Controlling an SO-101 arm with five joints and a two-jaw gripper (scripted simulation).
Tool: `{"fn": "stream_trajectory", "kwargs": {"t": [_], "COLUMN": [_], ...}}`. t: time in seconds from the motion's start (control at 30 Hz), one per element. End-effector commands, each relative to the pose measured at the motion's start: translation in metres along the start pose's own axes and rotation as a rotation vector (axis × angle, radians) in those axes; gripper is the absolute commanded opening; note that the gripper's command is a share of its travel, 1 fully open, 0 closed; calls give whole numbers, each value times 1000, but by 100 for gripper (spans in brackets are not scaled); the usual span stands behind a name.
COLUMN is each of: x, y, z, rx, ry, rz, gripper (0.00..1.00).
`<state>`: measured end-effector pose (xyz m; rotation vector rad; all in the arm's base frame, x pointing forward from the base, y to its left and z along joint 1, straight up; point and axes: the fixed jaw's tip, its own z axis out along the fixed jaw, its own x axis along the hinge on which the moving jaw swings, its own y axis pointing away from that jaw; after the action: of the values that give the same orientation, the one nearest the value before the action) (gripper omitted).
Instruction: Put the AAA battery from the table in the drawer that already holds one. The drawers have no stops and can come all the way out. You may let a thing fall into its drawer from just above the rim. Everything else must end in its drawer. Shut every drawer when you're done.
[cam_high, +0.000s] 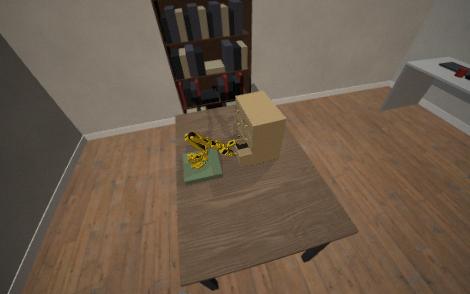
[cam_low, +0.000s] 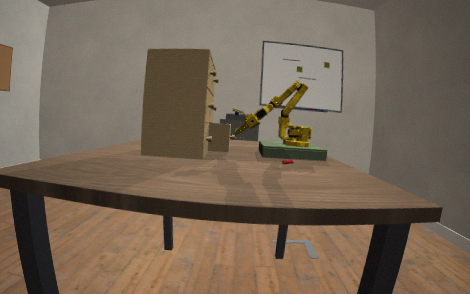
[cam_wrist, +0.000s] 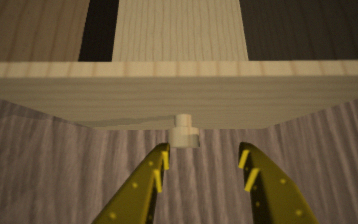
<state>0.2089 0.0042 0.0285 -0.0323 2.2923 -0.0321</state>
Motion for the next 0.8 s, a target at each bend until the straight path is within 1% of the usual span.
{"fn": "stream_trajectory", "kwargs": {"t": [0.0, 0.43, 0.5, 0.77], "x": [-6, -13, -13, -15], "y": [-1, -2, -2, -2], "z": [-2, -18, -18, -32], "rx": [2, -1, -1, -2], "ry": [16, 112, 112, 171], "rz": [3, 5, 5, 7], "gripper": [21, 21, 21, 21]}}
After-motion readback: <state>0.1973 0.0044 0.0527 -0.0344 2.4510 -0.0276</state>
